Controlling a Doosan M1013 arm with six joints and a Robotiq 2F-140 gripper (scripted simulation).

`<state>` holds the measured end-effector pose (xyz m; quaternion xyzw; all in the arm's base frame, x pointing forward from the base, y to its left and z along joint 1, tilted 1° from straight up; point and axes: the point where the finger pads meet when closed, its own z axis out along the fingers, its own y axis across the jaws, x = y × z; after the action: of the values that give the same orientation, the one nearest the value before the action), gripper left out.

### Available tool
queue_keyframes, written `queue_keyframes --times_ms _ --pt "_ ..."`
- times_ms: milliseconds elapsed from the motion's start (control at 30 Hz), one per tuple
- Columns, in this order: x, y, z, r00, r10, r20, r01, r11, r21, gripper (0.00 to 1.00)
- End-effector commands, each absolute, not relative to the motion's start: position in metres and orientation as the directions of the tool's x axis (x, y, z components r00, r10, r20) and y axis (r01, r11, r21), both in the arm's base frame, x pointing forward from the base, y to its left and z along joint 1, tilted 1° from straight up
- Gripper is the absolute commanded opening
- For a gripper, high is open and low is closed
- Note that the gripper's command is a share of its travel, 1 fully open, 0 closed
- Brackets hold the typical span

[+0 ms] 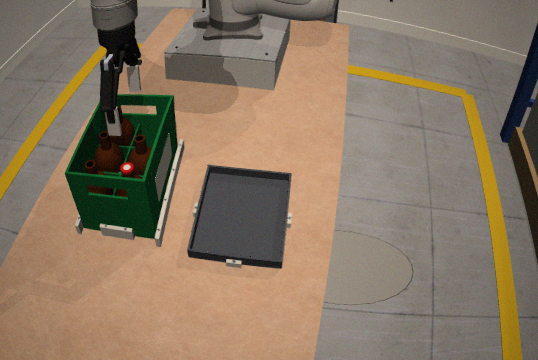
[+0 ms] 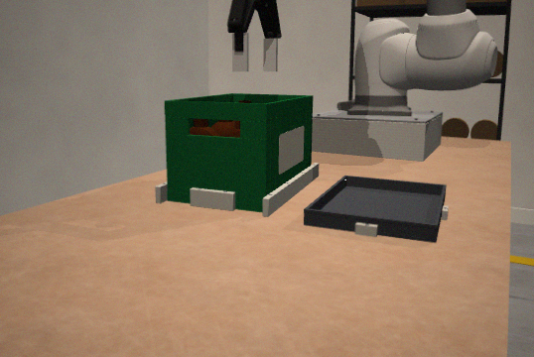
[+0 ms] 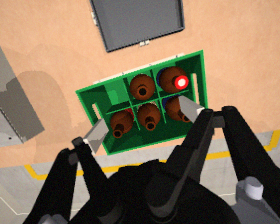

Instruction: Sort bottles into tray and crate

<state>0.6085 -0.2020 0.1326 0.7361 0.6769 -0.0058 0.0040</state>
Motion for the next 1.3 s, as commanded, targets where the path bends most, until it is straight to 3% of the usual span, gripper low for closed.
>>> queue_keyframes --times_ms 0,133,167,1267 --pt "0.608 -0.202 0.133 0.084 0.996 -0.014 0.996 -0.084 -0.002 1.00" --pt "0.608 -0.202 0.133 0.084 0.996 -0.014 0.996 -0.084 -0.002 1.00" --pt "0.612 -0.201 0.132 0.071 0.997 -0.014 0.997 -0.071 -0.002 0.38" --pt "0.703 -0.184 0.123 -0.285 0.958 -0.013 0.959 0.285 -0.007 0.38"
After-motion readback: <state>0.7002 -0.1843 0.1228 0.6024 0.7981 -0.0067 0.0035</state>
